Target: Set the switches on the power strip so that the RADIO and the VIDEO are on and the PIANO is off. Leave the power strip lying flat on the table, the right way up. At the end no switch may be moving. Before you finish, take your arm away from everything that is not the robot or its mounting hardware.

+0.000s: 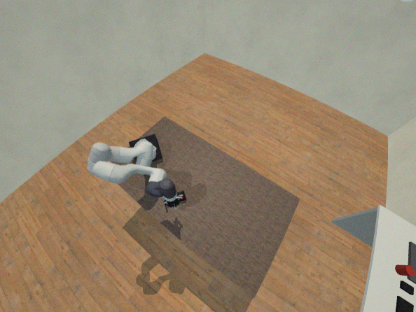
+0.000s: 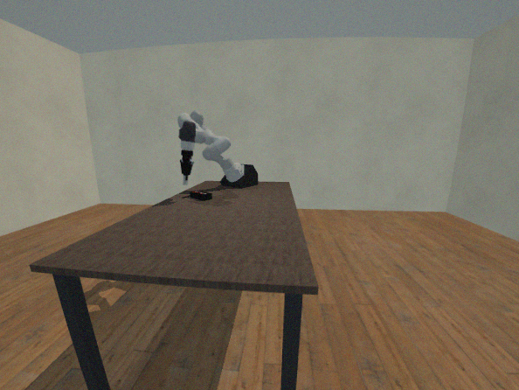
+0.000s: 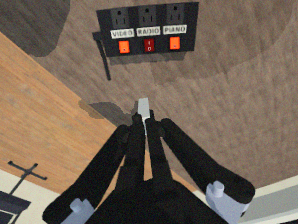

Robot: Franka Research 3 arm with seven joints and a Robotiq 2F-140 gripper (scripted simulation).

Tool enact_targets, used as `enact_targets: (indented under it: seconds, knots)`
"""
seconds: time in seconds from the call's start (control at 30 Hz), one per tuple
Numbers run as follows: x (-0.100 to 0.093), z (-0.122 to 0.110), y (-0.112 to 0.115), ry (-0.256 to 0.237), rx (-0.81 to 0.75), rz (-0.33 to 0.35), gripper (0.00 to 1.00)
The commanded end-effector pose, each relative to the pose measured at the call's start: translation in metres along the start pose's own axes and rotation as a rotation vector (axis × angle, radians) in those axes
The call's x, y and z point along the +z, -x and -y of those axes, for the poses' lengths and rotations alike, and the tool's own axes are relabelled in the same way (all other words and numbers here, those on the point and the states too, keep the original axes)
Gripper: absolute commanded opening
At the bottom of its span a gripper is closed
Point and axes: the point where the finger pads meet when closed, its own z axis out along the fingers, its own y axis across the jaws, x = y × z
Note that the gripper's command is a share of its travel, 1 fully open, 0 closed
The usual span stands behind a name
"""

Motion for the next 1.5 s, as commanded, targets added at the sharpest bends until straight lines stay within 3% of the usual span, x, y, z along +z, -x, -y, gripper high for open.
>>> enact_targets:
  seconds: [0.0,0.3,0.33,1.27,1.33,1.4,1.47]
  knots:
    - [-0.001,0.0,0.0,0.0,-0.004,-0.001,0.0]
    - [-0.001,0.0,0.0,0.0,-0.004,-0.001,0.0]
    - [-0.001,0.0,0.0,0.0,-0.004,-0.001,1.0]
    - [-0.001,0.001,-0.001,0.001,0.0,-0.006,1.0]
    - [0.003,0.003,-0.015,0.015,0.06,-0.084,1.0]
    - [0.006,0.005,-0.044,0.045,0.172,-0.242,1.0]
    - [0.004,0.003,-0.068,0.069,0.245,-0.354,1.0]
